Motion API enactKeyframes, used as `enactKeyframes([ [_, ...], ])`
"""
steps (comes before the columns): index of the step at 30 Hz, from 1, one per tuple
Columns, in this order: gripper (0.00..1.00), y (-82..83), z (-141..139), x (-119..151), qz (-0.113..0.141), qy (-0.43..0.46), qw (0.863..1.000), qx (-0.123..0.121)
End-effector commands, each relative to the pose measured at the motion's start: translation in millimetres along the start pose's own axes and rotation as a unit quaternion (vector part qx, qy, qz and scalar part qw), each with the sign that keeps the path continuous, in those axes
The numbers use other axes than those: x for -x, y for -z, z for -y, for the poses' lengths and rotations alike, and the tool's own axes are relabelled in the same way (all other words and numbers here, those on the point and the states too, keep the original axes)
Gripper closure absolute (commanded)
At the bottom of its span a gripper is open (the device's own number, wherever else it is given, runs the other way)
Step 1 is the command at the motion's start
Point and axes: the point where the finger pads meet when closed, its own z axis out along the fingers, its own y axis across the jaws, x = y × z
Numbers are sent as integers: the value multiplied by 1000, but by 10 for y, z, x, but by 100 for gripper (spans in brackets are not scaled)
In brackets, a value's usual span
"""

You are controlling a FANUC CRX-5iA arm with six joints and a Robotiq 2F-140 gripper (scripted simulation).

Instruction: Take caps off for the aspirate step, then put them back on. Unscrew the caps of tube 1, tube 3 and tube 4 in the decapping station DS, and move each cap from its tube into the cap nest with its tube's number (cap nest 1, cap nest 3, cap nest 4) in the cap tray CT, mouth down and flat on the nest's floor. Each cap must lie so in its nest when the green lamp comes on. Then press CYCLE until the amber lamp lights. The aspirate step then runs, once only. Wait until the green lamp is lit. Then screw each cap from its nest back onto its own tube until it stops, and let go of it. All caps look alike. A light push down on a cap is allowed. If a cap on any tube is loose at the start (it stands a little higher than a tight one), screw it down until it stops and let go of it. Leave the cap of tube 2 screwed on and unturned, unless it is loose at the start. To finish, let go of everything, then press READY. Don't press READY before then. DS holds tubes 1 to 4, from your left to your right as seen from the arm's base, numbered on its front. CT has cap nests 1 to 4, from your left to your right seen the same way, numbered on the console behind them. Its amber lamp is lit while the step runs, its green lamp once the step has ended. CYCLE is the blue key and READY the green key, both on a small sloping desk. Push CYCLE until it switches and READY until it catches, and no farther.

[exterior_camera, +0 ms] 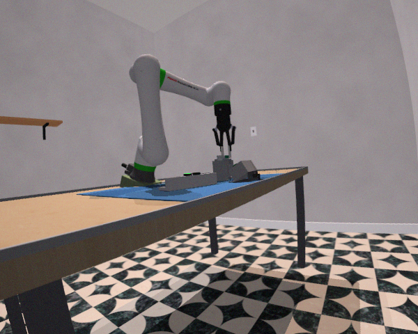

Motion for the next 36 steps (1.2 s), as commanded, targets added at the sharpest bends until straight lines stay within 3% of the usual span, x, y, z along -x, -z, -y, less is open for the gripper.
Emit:
enactKeyframes([
  [1, 100, -4, -3, 5, -9, -136, 991, -10],
  [5, 100, -5, -3, 5, -8, -179, 984, -10],
  [7, 100, -6, -3, 4, -8, -233, 972, -10],
  [14, 100, -6, -3, 4, -8, -233, 972, -10],
  [15, 65, -6, -3, 4, -8, -233, 972, -10],
  [27, 65, -6, -3, 4, -8, -233, 972, -10],
  [30, 65, -1, -3, 5, -9, -110, 994, -9],
  [36, 65, -1, -3, 5, -10, 9, 1000, -8],
])
